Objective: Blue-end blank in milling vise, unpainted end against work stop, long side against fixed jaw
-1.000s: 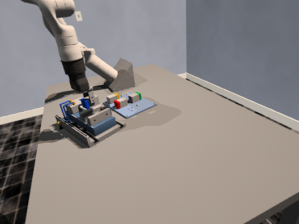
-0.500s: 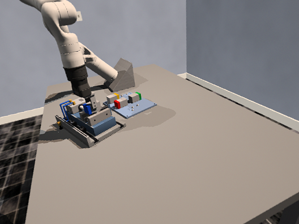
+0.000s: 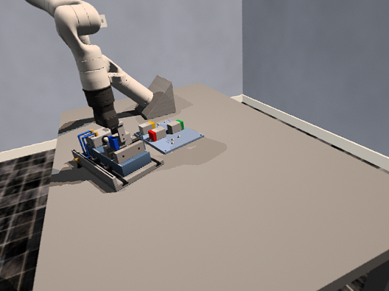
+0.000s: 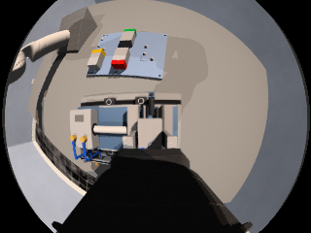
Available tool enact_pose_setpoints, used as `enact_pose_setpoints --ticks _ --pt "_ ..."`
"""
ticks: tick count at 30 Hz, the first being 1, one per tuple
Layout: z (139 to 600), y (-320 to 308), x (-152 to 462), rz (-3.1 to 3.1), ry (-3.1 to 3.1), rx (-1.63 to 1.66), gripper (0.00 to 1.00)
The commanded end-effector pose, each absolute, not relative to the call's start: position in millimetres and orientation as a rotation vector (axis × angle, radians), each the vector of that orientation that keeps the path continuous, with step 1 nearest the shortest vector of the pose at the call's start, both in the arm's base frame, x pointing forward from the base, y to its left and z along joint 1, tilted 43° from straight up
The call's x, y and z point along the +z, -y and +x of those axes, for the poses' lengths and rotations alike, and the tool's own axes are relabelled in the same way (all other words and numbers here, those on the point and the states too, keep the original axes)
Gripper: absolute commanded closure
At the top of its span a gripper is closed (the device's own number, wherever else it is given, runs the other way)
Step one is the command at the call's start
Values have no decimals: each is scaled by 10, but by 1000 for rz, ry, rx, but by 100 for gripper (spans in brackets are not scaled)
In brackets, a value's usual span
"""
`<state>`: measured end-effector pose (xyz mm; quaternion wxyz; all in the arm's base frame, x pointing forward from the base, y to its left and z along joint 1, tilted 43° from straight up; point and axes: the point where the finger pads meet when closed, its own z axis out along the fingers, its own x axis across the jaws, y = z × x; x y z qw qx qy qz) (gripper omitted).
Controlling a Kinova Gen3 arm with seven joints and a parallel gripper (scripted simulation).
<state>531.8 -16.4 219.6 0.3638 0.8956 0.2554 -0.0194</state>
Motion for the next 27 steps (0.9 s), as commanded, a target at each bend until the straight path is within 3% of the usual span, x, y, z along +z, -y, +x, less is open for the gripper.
enact_pose_setpoints --ticks 1,27 --pt "5318 162 2198 2305 -658 -49 100" --pt "5316 134 2229 2305 -657 -50 100"
